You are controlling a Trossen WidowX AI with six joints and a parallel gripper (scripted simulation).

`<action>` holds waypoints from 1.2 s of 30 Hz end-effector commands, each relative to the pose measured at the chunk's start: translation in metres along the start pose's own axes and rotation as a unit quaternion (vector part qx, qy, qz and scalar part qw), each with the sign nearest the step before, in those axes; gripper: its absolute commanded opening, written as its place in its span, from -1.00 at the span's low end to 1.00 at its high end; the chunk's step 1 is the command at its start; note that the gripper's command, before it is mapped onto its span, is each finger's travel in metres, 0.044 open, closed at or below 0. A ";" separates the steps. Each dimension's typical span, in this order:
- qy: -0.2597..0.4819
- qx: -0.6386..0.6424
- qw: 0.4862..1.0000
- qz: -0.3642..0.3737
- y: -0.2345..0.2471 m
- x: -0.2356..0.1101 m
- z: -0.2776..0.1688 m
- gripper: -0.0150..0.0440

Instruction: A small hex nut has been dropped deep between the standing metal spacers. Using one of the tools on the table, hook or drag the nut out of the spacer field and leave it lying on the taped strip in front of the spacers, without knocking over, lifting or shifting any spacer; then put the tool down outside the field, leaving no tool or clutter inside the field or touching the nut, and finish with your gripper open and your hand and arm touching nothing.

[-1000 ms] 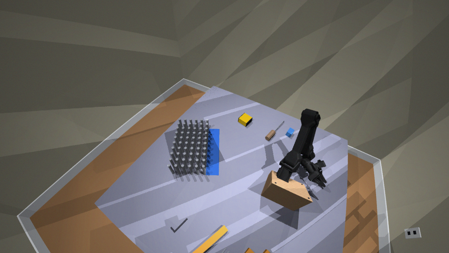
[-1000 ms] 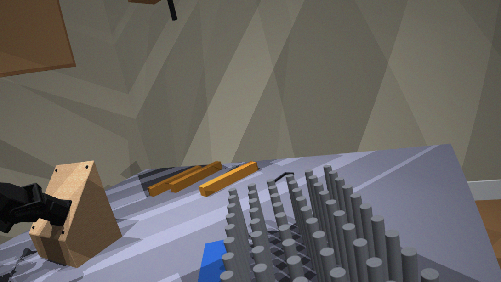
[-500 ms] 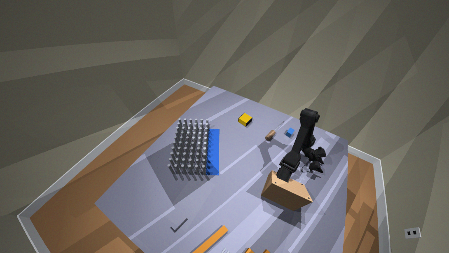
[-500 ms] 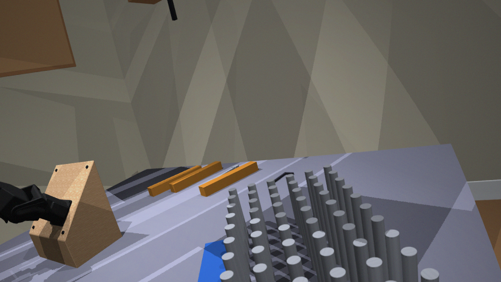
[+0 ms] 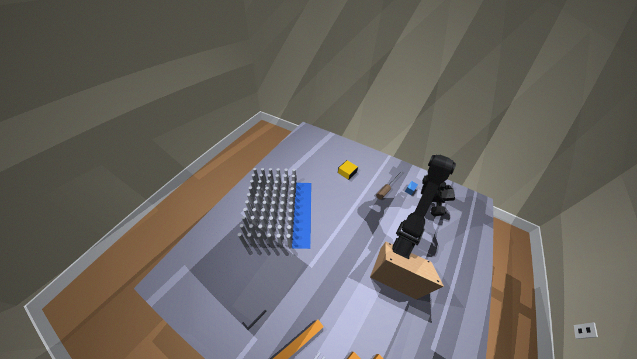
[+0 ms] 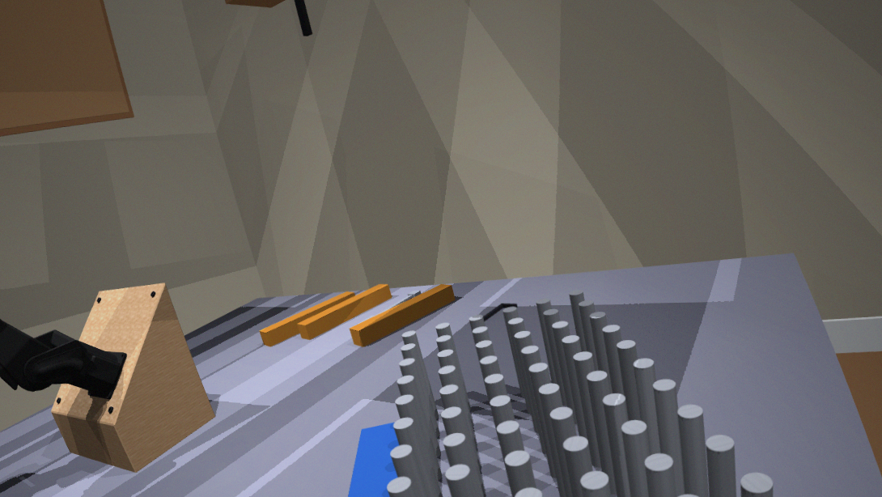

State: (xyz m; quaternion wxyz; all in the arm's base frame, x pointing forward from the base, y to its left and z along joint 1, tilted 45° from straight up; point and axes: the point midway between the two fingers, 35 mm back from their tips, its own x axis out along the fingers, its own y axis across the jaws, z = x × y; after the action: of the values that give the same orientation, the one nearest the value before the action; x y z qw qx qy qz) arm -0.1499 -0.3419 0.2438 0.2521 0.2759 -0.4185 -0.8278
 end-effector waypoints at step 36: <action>0.163 -0.343 0.842 0.384 0.150 -0.172 -0.115 1.00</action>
State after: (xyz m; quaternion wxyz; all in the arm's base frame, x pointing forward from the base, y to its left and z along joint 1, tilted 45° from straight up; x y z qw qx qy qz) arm 0.0460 -0.3737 0.3577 0.6539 0.1313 -0.1610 -0.7275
